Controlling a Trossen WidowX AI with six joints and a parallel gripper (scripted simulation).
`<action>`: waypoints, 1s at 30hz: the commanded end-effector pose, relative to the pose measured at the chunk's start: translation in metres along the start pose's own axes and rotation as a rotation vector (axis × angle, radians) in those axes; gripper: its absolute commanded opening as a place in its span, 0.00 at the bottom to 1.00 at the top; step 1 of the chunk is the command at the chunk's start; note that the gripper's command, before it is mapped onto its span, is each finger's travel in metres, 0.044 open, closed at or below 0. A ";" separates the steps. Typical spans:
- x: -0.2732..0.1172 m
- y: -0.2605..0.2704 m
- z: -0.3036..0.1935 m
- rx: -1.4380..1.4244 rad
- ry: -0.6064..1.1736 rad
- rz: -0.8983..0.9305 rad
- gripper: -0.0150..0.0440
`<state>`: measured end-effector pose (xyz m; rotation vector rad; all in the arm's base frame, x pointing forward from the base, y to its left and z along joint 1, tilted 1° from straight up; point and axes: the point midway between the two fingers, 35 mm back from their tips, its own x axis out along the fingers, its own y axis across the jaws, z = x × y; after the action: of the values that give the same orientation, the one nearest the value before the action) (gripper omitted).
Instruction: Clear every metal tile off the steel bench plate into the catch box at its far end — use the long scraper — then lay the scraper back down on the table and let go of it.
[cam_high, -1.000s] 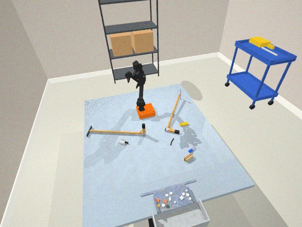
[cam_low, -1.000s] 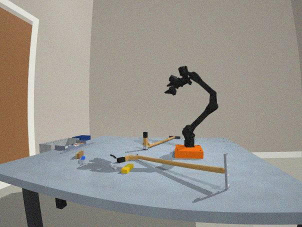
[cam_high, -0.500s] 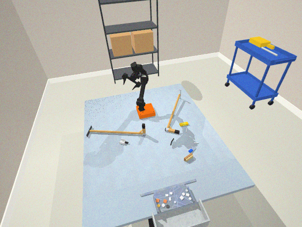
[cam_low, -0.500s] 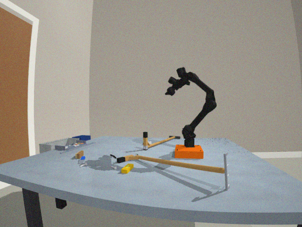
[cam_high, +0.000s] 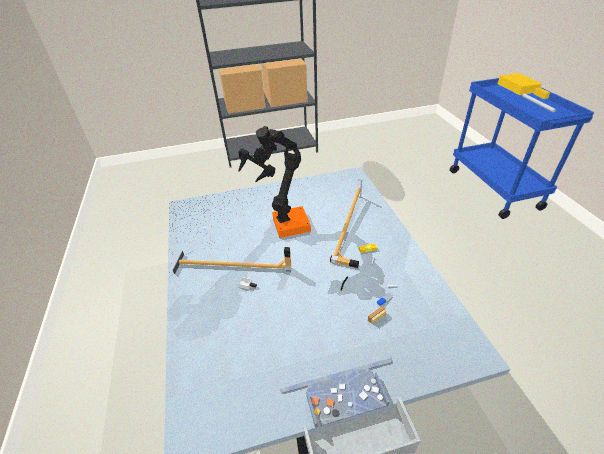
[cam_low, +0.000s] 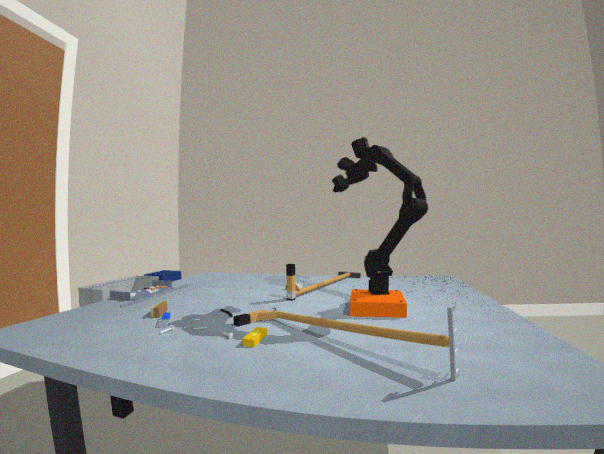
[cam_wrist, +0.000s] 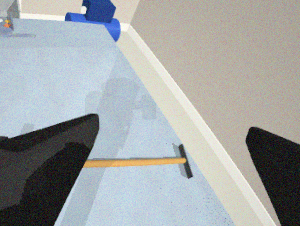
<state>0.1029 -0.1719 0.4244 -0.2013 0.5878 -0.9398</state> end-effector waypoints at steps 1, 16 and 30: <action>0.006 -0.010 -0.008 0.083 0.047 -0.045 1.00; 0.018 -0.043 -0.034 0.344 0.156 -0.201 1.00; 0.021 -0.074 -0.062 0.591 0.234 -0.363 1.00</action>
<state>0.0360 -0.2220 0.3997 0.2842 0.4893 -1.4013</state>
